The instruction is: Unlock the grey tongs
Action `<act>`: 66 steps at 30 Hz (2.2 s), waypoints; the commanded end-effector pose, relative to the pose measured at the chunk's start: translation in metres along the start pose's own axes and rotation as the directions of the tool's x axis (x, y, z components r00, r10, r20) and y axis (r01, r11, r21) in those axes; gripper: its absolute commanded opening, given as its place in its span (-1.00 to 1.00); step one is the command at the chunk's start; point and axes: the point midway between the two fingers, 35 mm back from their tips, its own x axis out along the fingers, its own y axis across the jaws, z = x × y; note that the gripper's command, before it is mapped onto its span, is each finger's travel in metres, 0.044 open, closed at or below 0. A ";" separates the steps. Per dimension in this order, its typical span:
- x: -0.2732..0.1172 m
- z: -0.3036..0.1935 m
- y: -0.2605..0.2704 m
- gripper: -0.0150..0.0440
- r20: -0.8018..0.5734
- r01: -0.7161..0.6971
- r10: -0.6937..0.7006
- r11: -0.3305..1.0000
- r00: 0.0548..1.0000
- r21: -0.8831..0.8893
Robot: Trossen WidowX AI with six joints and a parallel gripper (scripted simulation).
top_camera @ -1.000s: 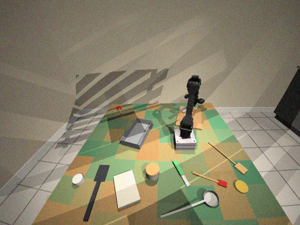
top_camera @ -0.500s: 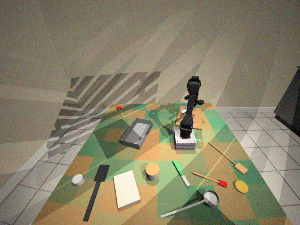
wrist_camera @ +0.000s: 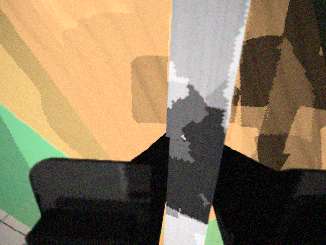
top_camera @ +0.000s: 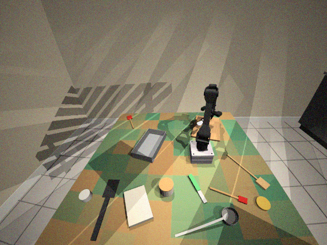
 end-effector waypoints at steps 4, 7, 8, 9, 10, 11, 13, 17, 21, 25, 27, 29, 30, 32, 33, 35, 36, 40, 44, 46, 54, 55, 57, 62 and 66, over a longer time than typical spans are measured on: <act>0.012 0.001 0.000 -1.00 0.002 0.004 -0.004 1.000 1.000 -0.002; 0.017 0.001 0.000 -1.00 0.002 0.004 -0.004 1.000 1.000 -0.002; 0.018 0.001 0.000 -1.00 0.002 0.004 -0.004 1.000 1.000 -0.002; 0.020 0.001 0.000 -1.00 0.002 0.004 -0.004 1.000 1.000 -0.002; 0.022 0.002 0.000 -1.00 0.002 0.004 -0.004 1.000 1.000 -0.002; 0.023 0.002 0.000 -1.00 0.002 0.004 -0.004 1.000 1.000 -0.002; 0.026 0.002 0.000 -1.00 0.002 0.004 -0.004 1.000 1.000 -0.002; 0.033 0.002 0.000 -1.00 0.002 0.004 -0.004 1.000 1.000 -0.002; 0.039 0.003 0.000 -1.00 0.002 0.004 -0.004 1.000 1.000 -0.002; 0.043 0.004 0.001 -1.00 0.002 0.004 -0.004 1.000 1.000 -0.002; 0.043 0.004 0.001 -1.00 0.002 0.004 -0.004 1.000 1.000 -0.002; 0.041 0.003 0.001 -0.91 0.002 -0.001 0.001 1.000 1.000 -0.003; 0.041 0.003 0.001 -0.82 0.002 -0.001 0.001 1.000 1.000 -0.003; 0.041 0.003 0.001 -0.64 0.002 -0.001 0.001 1.000 1.000 -0.003; 0.041 0.003 0.001 -0.56 0.002 -0.001 0.001 1.000 1.000 -0.003; 0.041 0.003 0.001 -0.38 0.002 -0.001 0.001 1.000 1.000 -0.003; 0.041 0.003 0.001 -0.29 0.002 -0.001 0.001 1.000 1.000 -0.003; 0.041 0.003 0.001 0.07 0.002 -0.001 0.001 1.000 1.000 -0.003; 0.041 0.003 0.001 0.42 0.002 -0.001 0.001 1.000 1.000 -0.003; 0.041 0.003 0.001 0.60 0.002 -0.001 0.001 1.000 1.000 -0.003; 0.041 0.003 0.001 1.00 0.002 -0.001 0.001 1.000 1.000 -0.003; 0.040 0.004 0.002 1.00 0.002 -0.001 0.001 1.000 1.000 -0.003; 0.033 0.011 0.005 1.00 0.002 -0.001 0.001 1.000 1.000 -0.003; -0.001 0.050 0.023 1.00 0.005 -0.001 0.001 1.000 1.000 -0.003; -0.024 0.092 0.042 1.00 0.009 -0.001 0.001 1.000 1.000 -0.002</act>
